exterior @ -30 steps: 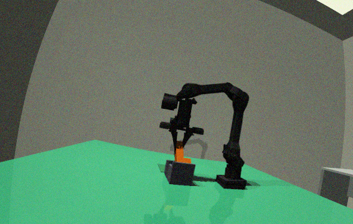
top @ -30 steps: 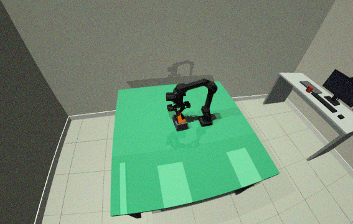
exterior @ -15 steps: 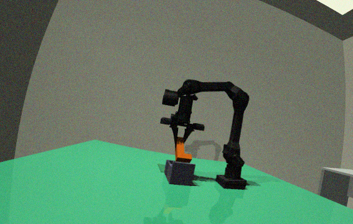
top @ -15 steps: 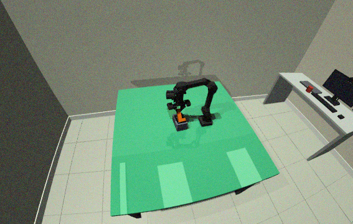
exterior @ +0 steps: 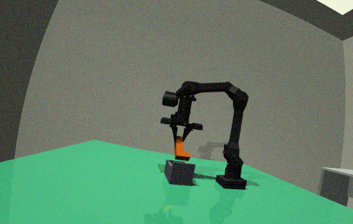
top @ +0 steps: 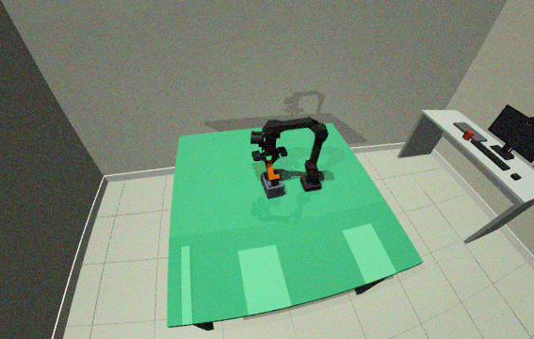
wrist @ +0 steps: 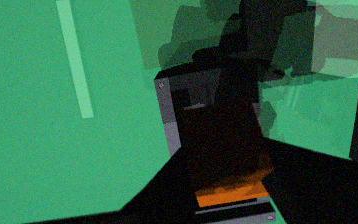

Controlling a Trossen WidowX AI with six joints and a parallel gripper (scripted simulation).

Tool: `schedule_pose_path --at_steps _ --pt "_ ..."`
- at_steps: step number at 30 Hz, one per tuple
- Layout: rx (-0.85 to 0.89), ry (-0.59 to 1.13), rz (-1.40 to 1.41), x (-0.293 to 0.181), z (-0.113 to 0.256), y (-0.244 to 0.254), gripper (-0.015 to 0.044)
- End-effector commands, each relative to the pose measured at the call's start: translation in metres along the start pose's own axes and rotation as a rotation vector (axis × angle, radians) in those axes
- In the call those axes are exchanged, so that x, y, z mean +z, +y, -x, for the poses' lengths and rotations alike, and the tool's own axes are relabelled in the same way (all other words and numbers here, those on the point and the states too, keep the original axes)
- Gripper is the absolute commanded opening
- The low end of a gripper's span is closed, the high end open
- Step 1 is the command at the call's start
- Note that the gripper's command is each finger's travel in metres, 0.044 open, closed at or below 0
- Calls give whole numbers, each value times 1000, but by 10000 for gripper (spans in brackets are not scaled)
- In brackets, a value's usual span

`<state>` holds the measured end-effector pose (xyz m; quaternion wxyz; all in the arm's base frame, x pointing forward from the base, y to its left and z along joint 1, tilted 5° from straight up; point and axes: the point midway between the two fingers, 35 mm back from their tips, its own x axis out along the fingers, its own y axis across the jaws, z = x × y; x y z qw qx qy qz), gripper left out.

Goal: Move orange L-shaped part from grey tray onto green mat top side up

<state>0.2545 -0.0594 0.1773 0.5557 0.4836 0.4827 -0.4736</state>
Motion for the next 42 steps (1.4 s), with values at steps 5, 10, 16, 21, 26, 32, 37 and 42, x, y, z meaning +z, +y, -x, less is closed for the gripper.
schedule_pose_path --at_steps 5,10,16,21,26,32,37,42 --pt "3 2 5 29 -1 -1 0" --pt "2 0 5 51 -1 -4 0" --pt "2 -2 5 76 -1 -6 0" --pt "2 -4 5 101 -1 -8 0" --pt "2 -6 6 125 0 -9 0" --pt "2 -7 6 132 -1 -9 0" --pt "2 -7 6 133 -7 -9 0" --pt "2 -7 6 133 -15 -9 0"
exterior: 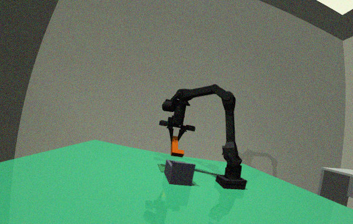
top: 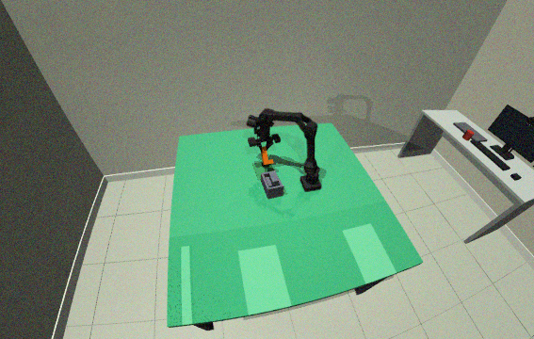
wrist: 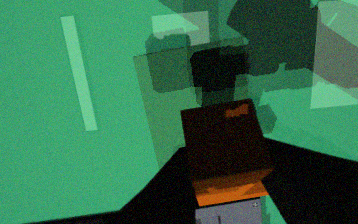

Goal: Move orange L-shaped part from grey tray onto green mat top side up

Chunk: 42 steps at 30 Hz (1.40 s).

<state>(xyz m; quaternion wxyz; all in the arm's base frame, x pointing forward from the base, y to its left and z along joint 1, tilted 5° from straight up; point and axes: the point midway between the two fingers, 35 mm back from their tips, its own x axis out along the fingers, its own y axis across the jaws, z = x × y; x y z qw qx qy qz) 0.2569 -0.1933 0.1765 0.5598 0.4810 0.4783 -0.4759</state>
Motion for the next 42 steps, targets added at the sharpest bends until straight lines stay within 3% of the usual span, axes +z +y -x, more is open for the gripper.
schedule_pose_path --at_steps 1,42 --pt "-1 7 5 -1 -8 0 0" --pt "-2 7 5 -1 -72 0 0"
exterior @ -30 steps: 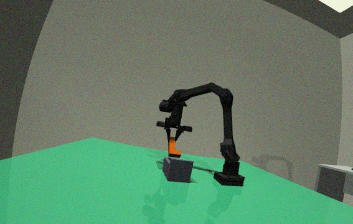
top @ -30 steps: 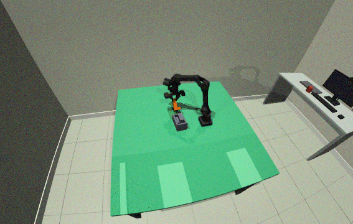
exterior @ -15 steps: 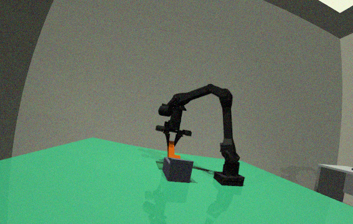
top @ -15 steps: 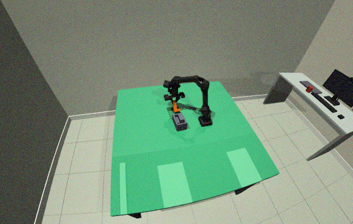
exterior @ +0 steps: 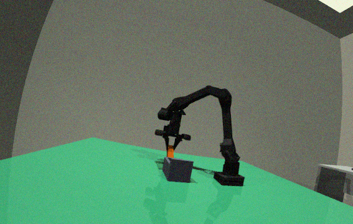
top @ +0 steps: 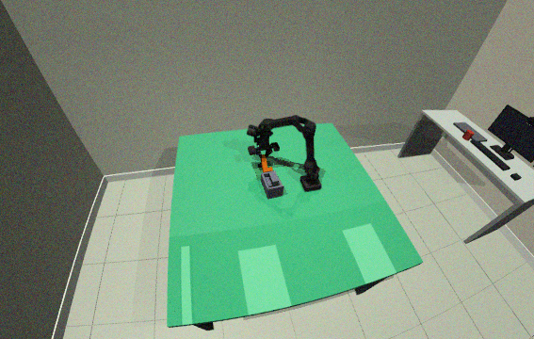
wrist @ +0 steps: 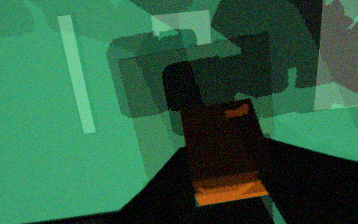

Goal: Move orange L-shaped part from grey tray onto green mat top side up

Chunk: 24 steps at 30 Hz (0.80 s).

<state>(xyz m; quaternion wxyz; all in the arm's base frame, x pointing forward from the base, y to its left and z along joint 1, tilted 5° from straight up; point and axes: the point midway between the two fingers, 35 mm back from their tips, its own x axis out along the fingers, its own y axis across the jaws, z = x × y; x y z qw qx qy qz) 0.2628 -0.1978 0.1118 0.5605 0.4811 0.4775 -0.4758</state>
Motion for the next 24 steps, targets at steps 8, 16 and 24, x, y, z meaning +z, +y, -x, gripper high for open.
schedule_pose_path --at_steps 8,16,24 --pt "-3 8 5 -1 -8 0 0" --pt "-3 8 5 -1 -8 0 0" --pt "-6 5 0 -1 -7 -1 105"
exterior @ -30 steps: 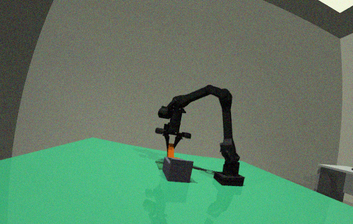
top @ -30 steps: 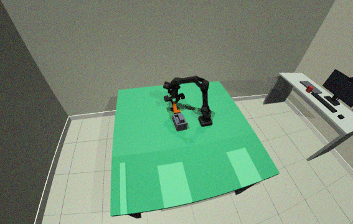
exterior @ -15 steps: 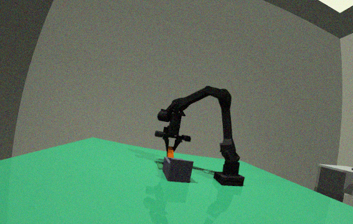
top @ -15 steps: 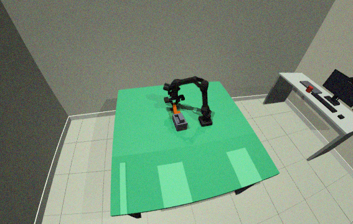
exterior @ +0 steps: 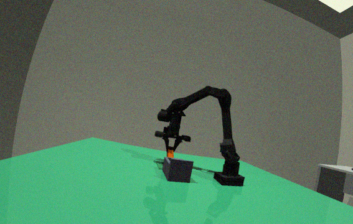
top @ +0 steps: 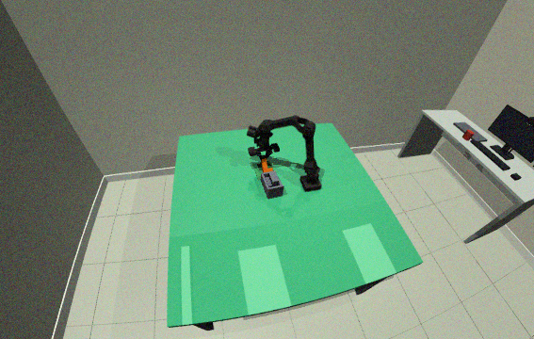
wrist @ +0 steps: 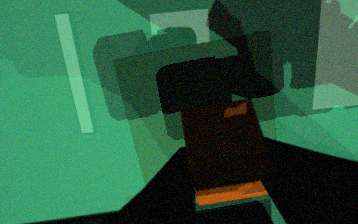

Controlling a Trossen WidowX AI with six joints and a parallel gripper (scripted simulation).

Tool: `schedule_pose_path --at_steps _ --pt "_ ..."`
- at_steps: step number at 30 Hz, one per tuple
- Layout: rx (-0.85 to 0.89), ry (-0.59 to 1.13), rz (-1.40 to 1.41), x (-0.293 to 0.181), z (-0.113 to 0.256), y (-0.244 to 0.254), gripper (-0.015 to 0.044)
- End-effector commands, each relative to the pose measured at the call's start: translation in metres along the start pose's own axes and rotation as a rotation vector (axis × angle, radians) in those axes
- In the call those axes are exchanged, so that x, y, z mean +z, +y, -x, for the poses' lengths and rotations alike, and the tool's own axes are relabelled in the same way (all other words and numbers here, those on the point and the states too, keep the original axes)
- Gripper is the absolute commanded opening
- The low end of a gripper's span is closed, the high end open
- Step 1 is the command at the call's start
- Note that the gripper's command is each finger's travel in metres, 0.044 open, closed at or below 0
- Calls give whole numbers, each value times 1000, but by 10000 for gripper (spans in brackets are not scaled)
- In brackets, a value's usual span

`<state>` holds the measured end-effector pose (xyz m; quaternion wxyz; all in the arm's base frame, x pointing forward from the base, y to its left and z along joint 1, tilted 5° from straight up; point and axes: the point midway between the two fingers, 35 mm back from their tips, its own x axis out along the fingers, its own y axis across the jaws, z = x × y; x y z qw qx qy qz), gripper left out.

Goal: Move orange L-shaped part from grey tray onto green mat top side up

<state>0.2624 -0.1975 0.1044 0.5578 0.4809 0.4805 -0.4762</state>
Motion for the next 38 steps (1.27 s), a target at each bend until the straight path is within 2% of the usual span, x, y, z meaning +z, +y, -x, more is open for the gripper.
schedule_pose_path --at_steps 1,6,11,13,16,38 --pt "0 0 0 0 0 0 131" --pt "0 0 0 0 2 0 262" --pt "2 1 2 2 39 3 394" --pt "2 2 4 2 67 2 400" --pt "3 3 5 0 87 1 400" --pt "5 -5 0 2 85 1 400"
